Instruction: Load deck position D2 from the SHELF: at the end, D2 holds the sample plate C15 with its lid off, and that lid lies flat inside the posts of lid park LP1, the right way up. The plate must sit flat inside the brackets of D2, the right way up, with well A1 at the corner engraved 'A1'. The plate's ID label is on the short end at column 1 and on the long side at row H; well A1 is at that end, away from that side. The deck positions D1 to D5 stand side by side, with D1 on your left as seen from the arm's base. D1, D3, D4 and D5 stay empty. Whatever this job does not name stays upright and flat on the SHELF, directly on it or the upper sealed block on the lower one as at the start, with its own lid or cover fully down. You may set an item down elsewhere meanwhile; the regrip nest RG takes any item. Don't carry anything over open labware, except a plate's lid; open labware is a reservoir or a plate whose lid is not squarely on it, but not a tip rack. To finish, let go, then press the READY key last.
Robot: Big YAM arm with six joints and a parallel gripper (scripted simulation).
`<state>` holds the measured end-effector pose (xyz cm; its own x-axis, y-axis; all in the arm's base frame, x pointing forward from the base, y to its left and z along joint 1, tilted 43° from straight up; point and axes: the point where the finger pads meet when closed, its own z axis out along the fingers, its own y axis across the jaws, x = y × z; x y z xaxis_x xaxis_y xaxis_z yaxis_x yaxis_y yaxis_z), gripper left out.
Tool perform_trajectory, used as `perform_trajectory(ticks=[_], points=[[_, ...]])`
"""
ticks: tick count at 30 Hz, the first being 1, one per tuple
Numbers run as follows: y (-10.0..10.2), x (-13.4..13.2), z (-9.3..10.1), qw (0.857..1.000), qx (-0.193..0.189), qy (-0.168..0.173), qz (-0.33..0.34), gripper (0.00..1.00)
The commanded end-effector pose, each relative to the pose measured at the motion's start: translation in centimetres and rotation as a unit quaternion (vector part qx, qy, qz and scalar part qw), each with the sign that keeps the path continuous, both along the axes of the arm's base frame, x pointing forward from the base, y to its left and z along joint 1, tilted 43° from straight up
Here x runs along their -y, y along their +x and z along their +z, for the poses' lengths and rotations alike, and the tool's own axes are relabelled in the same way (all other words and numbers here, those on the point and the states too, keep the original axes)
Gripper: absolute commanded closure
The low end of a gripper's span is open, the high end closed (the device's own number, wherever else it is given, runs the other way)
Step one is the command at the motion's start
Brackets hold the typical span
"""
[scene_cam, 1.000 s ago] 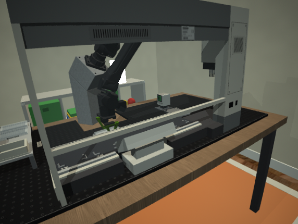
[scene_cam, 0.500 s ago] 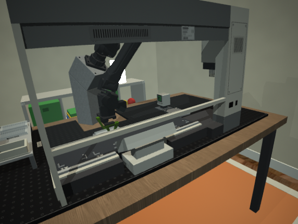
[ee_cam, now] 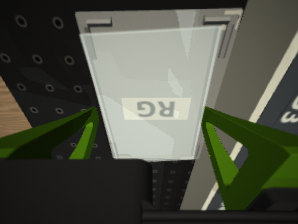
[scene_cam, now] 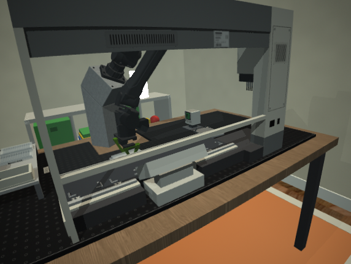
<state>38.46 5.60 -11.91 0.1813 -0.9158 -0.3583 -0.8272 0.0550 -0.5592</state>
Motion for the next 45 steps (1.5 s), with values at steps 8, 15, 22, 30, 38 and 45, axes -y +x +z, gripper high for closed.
perform_trajectory(ticks=[8, 15, 22, 30, 38, 45], points=[[1.9, -0.1, 1.6, 1.0, 0.031, -0.002, 0.003, 0.0], [1.9, -0.1, 1.6, 1.0, 0.031, -0.002, 0.003, 0.0], [-0.5, 0.9, 1.4, 1.0, 0.008, -0.002, -0.003, 0.0], [-1.4, 1.3, 2.2, 1.0, 0.006, -0.001, -0.003, 0.0], [-2.0, 1.7, 3.0, 1.0, 0.007, -0.001, -0.003, 0.0], [-2.5, 2.2, 3.9, 1.0, 0.007, -0.001, -0.003, 0.0]])
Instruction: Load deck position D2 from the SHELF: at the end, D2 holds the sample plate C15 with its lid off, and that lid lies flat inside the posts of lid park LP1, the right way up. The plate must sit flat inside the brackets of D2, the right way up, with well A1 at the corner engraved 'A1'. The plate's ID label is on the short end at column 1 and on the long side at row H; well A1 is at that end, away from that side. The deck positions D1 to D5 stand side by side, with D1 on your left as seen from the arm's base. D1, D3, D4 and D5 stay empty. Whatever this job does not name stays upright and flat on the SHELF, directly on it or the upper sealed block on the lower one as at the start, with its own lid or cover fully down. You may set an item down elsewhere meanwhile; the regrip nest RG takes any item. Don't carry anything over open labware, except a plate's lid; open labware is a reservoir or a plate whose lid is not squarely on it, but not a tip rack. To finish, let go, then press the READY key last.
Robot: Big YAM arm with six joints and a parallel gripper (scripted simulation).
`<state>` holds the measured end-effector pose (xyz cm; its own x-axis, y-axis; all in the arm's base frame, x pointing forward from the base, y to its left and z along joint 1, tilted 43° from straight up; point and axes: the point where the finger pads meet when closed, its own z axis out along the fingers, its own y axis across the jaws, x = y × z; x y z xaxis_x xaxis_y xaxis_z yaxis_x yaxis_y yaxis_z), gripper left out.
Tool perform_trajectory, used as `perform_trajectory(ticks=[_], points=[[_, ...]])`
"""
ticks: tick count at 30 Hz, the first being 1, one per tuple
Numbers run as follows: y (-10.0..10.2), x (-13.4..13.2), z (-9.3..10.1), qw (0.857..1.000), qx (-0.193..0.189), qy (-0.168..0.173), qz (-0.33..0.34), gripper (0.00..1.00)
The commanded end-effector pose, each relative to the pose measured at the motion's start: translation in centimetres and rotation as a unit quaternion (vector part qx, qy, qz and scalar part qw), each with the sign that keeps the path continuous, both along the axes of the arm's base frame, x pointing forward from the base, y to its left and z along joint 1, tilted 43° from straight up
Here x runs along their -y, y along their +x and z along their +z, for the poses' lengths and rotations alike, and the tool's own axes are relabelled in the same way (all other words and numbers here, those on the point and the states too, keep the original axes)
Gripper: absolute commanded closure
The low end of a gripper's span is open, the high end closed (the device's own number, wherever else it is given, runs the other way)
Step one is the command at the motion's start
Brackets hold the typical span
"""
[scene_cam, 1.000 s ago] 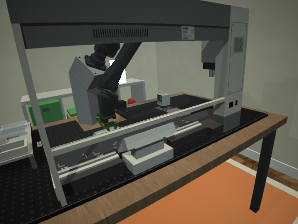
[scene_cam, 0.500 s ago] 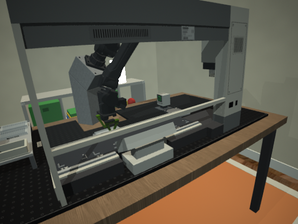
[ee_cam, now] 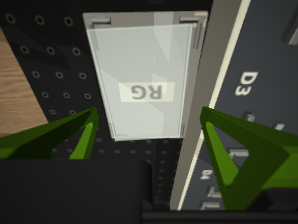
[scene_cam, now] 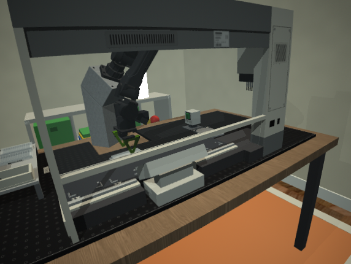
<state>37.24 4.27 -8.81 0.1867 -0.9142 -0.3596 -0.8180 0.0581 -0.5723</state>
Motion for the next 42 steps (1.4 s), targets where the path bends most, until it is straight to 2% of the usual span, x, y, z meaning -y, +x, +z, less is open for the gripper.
perform_trajectory(ticks=[1, 42], points=[[-1.4, 0.9, 0.9, 1.0, -0.001, -0.003, -0.003, 0.0], [-4.1, 3.1, 5.2, 1.0, 0.005, -0.004, -0.002, 0.0]])
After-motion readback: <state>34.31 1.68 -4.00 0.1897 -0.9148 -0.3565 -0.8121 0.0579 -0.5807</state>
